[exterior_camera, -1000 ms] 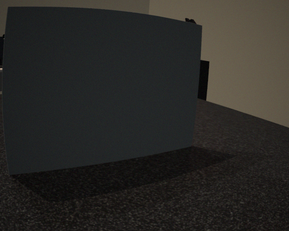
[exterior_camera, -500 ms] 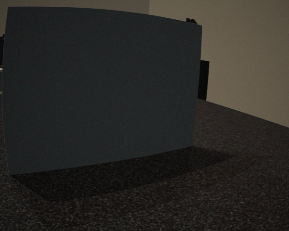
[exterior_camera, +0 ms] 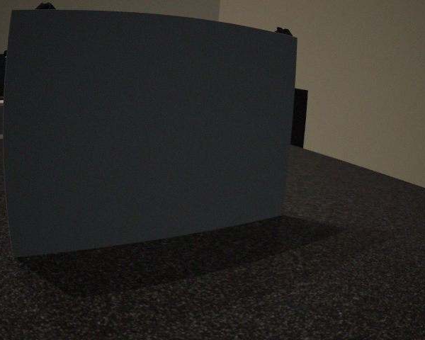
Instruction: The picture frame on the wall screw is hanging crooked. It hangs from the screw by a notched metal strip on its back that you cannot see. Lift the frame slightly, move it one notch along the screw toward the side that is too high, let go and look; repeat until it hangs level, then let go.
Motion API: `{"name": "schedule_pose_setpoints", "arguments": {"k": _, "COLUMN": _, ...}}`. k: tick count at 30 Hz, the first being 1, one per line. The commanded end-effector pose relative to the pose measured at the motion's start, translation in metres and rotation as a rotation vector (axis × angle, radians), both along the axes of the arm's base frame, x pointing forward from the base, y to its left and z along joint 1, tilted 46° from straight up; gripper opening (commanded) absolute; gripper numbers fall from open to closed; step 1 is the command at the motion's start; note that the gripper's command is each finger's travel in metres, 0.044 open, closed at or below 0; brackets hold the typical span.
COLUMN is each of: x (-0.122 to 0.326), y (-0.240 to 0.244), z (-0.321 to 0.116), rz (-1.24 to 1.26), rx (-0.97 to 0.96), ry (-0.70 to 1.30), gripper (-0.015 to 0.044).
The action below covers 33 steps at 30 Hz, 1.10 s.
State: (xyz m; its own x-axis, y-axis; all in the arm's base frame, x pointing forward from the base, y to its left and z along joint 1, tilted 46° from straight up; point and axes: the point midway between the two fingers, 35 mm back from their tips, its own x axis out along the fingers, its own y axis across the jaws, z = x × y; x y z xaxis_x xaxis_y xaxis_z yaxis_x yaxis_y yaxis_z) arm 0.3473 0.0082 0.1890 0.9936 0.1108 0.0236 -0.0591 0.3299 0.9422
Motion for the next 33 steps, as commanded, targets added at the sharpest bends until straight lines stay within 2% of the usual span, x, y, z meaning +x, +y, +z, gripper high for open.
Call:
{"name": "schedule_pose_setpoints", "arguments": {"k": 1, "x": 0.001, "y": 0.0, "z": 0.001, "rz": -0.003, "rx": 0.001, "ry": -0.005, "gripper": 0.026}}
{"name": "schedule_pose_setpoints", "arguments": {"k": 33, "x": 0.041, "y": 0.004, "z": 0.003, "rz": -0.003, "rx": 0.001, "ry": -0.007, "gripper": 0.026}}
